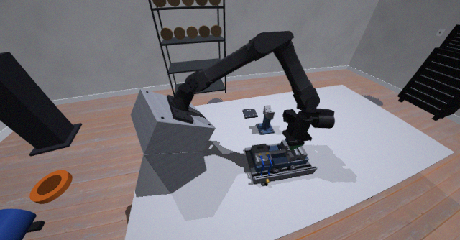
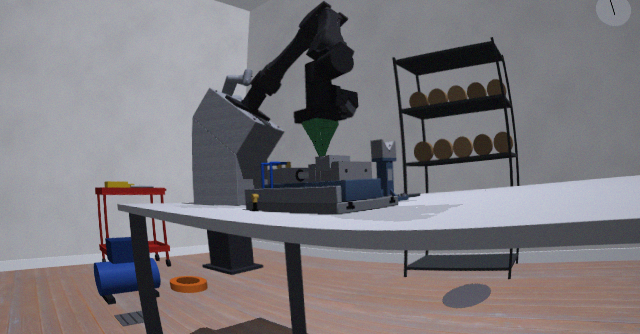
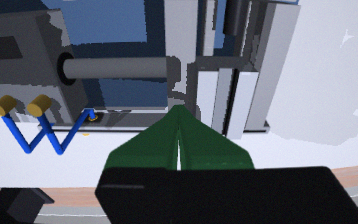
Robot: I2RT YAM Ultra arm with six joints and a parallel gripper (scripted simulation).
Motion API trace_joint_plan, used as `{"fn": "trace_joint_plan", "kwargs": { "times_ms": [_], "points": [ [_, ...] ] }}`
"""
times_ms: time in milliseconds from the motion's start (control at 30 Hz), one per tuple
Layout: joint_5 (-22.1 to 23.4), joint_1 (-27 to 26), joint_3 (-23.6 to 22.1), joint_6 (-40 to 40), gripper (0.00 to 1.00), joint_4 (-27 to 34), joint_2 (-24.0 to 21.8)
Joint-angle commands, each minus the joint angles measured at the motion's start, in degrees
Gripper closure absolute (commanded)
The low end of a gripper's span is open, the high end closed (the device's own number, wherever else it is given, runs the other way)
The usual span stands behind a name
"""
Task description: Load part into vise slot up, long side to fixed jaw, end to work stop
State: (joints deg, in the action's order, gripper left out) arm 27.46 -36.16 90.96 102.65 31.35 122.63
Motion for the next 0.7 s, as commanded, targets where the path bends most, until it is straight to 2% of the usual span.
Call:
{"fn": "trace_joint_plan", "kwargs": {
  "times_ms": [0,233,267,667],
  "points": [
    [0.3,-0.6,1.5,-0.3,1.0,-0.2,0.9],
    [0.2,-0.3,1.6,-0.5,1.0,-0.4,0.8],
    [0.2,-0.2,1.5,-0.5,1.0,-0.6,-0.9],
    [0.1,0.1,1.7,-0.7,1.0,-1.1,1.6]
  ]
}}
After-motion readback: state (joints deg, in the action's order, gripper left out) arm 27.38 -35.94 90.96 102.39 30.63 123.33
